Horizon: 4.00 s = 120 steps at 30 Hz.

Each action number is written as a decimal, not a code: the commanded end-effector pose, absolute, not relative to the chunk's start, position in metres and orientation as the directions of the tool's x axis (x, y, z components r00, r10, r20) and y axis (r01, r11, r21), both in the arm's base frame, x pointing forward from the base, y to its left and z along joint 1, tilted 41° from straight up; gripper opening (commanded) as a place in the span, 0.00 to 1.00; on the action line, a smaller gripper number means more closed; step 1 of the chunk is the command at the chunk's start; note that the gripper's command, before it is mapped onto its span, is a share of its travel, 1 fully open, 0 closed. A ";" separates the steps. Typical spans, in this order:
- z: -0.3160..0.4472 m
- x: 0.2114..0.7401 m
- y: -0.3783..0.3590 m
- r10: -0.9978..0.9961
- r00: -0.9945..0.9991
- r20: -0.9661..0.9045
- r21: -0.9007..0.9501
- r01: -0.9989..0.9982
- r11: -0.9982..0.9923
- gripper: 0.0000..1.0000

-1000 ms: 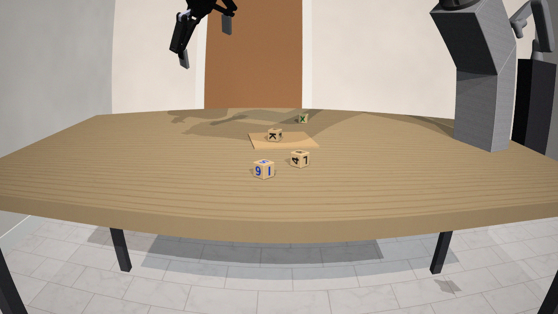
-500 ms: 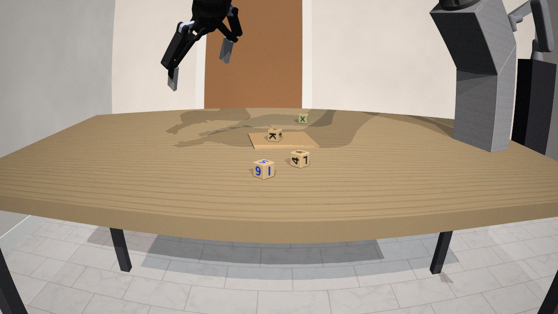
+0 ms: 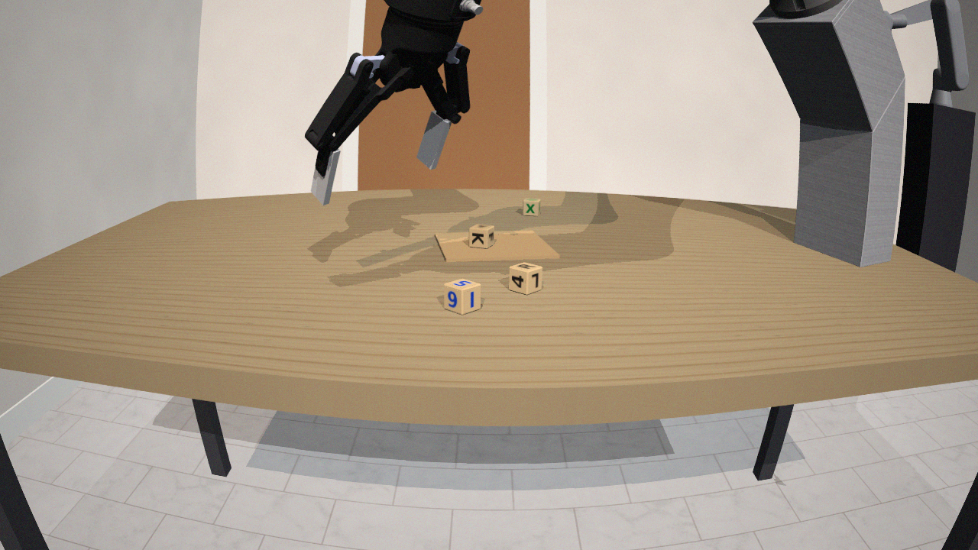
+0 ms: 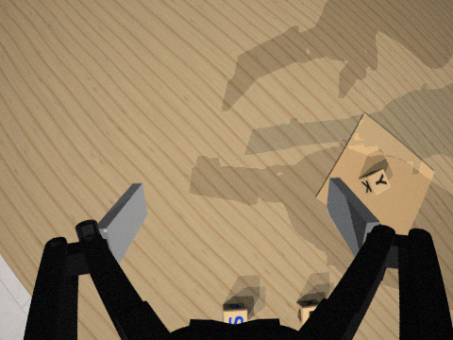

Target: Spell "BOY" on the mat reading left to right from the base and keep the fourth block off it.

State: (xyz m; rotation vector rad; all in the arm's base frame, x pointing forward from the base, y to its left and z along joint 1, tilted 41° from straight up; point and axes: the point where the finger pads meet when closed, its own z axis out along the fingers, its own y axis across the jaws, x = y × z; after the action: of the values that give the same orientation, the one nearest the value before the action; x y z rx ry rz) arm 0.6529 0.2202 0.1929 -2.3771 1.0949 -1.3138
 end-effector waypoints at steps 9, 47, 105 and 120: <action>0.138 0.601 0.301 -0.753 0.403 0.521 -0.603 -0.451 -0.658 1.00; 0.124 0.586 0.316 -0.761 0.425 0.490 -0.615 -0.450 -0.647 1.00; 0.069 0.545 0.260 -0.761 0.425 0.490 -0.613 -0.453 -0.648 1.00; 0.069 0.545 0.260 -0.761 0.425 0.490 -0.613 -0.453 -0.648 1.00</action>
State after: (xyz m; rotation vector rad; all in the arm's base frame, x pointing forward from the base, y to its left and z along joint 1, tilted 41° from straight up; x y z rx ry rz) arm 0.5452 0.2596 0.0689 -2.2952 1.0349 -1.0864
